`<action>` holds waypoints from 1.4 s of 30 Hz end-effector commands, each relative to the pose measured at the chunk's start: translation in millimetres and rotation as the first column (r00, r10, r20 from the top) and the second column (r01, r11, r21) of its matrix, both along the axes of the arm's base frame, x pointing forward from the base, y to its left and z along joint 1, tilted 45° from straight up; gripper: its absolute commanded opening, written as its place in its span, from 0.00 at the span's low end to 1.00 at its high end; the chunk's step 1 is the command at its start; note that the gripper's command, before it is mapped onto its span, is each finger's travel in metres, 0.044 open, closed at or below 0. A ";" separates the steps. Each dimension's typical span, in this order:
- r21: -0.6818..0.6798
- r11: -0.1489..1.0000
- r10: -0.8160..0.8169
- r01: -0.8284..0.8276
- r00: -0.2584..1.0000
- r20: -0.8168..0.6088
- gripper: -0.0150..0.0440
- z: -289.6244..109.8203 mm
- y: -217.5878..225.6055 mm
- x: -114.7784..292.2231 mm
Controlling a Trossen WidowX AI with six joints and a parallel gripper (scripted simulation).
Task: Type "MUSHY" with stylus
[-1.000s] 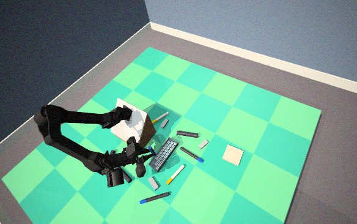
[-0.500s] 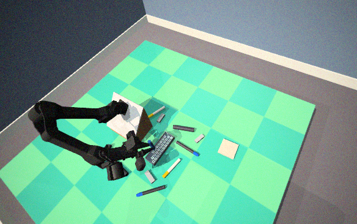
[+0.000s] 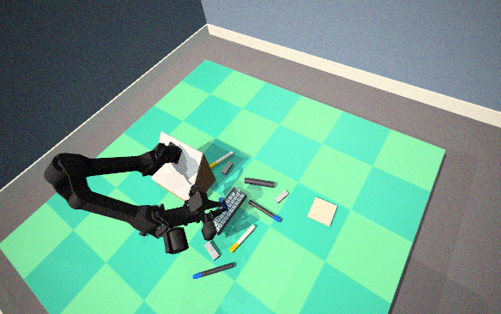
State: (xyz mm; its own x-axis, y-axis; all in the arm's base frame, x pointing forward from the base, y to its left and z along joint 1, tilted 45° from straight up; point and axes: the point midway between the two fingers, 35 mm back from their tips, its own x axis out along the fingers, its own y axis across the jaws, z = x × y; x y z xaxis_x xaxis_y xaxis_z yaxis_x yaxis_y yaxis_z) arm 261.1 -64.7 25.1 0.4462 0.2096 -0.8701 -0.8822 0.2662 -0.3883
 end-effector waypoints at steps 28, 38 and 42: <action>0.002 1.000 0.001 -0.001 1.000 -0.002 0.39 -16.6 -16.0 1.8; 0.001 1.000 0.001 -0.001 1.000 -0.002 0.39 -19.9 -19.2 2.2; 0.001 1.000 0.001 -0.001 1.000 -0.002 0.39 -21.0 -20.4 2.3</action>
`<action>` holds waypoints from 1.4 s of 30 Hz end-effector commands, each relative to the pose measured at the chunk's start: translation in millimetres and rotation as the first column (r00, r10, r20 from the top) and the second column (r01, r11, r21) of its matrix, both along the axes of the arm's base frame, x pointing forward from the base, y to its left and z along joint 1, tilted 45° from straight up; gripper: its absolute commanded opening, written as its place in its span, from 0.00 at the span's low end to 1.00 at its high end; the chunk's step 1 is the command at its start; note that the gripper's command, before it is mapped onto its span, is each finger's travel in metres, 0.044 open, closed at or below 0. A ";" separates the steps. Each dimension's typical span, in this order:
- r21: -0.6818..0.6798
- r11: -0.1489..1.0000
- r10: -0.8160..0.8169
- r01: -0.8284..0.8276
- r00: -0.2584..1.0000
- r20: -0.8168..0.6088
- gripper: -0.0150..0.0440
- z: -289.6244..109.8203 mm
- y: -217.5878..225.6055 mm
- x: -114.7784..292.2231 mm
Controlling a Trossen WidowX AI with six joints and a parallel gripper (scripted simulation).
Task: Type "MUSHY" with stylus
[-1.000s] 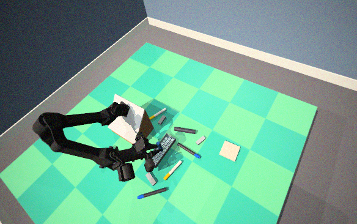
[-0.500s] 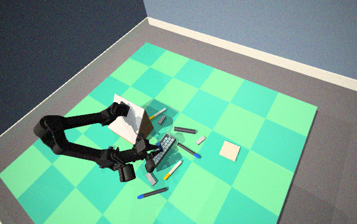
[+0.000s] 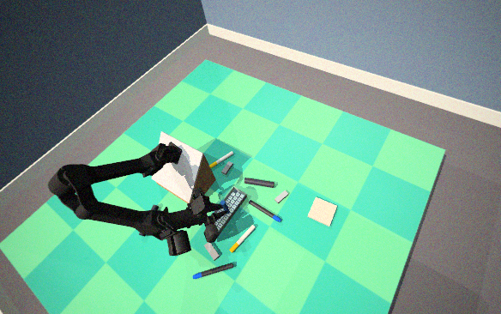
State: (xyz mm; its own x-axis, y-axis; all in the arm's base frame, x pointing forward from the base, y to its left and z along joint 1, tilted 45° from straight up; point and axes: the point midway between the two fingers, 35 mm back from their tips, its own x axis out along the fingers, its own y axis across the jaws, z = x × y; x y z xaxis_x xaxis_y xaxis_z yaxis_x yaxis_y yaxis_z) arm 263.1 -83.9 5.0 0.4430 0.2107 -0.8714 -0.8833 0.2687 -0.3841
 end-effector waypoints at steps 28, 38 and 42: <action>0.000 0.999 0.034 -0.034 0.999 -0.016 0.37 22.6 27.9 0.3; 0.008 0.978 0.206 -0.209 0.957 -0.203 0.26 5.8 58.8 6.7; 0.014 0.960 0.273 -0.281 0.921 -0.276 0.25 -0.8 71.6 7.6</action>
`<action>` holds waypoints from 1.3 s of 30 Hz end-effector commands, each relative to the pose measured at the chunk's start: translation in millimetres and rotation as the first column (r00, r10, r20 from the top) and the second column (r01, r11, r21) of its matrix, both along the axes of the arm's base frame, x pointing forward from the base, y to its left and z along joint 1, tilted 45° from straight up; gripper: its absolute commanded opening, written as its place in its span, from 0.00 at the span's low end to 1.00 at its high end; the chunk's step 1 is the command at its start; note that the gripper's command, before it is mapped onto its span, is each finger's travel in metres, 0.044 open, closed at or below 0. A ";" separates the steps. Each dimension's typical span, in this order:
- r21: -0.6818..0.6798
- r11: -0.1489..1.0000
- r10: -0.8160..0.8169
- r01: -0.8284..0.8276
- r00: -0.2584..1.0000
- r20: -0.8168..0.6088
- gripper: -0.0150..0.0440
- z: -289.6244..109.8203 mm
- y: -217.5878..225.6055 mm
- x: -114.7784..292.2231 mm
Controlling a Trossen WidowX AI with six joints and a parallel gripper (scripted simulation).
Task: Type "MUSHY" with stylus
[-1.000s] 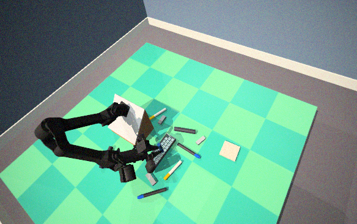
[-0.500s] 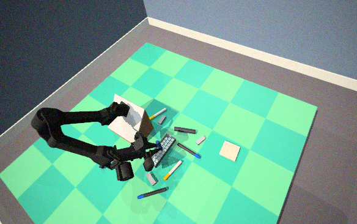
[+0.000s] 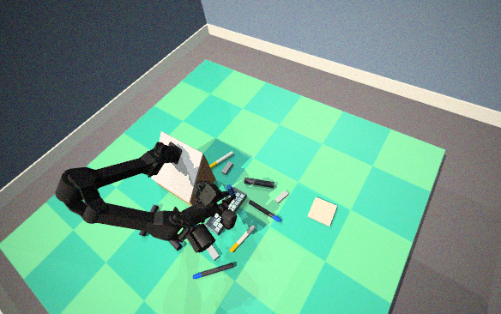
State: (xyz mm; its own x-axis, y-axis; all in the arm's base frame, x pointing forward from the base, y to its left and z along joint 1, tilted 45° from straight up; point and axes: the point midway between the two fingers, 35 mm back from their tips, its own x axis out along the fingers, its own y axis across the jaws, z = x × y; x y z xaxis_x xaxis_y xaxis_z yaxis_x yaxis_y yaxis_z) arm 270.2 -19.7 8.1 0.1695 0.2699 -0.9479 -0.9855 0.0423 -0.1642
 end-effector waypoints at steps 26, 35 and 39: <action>-0.021 0.990 0.134 -0.137 0.983 -0.127 0.25 -25.0 7.7 2.1; -0.021 0.990 0.134 -0.137 0.983 -0.128 0.30 -36.1 -3.6 3.2; -0.022 0.990 0.134 -0.137 0.983 -0.128 0.39 -37.5 -5.6 3.9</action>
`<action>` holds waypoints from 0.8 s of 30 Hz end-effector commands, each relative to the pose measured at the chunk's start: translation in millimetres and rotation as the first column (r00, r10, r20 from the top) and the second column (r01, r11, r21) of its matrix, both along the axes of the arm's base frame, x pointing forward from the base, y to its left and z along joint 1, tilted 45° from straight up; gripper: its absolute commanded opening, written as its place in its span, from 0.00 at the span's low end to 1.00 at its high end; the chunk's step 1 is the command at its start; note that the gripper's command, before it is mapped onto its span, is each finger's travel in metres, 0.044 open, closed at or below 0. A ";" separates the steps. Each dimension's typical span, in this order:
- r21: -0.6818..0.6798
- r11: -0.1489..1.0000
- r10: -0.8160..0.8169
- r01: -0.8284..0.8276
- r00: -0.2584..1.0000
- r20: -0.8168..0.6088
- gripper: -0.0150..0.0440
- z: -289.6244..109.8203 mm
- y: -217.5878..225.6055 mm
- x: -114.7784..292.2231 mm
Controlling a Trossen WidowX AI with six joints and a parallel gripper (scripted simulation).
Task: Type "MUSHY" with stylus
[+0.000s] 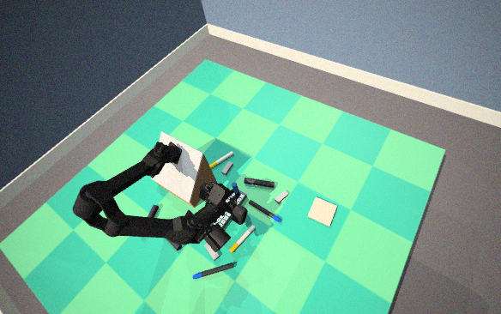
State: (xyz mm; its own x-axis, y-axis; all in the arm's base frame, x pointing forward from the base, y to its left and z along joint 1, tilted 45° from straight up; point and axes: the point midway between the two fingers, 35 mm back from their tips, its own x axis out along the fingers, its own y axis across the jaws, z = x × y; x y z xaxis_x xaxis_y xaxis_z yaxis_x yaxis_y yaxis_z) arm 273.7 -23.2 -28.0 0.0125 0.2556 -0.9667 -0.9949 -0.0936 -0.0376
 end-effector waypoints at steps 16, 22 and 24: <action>-0.003 1.000 0.002 -0.002 1.000 0.000 0.39 -5.5 -6.6 1.0; -0.003 1.000 0.002 -0.002 1.000 0.000 0.39 -7.4 -8.5 1.2; -0.003 1.000 0.002 -0.002 1.000 0.000 0.39 -7.6 -8.7 1.3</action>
State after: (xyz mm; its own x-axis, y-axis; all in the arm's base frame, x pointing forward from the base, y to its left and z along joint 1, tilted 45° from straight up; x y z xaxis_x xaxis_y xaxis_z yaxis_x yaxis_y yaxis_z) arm 274.7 -30.3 -34.9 0.0114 0.2560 -0.9666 -0.9950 -0.0929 -0.0363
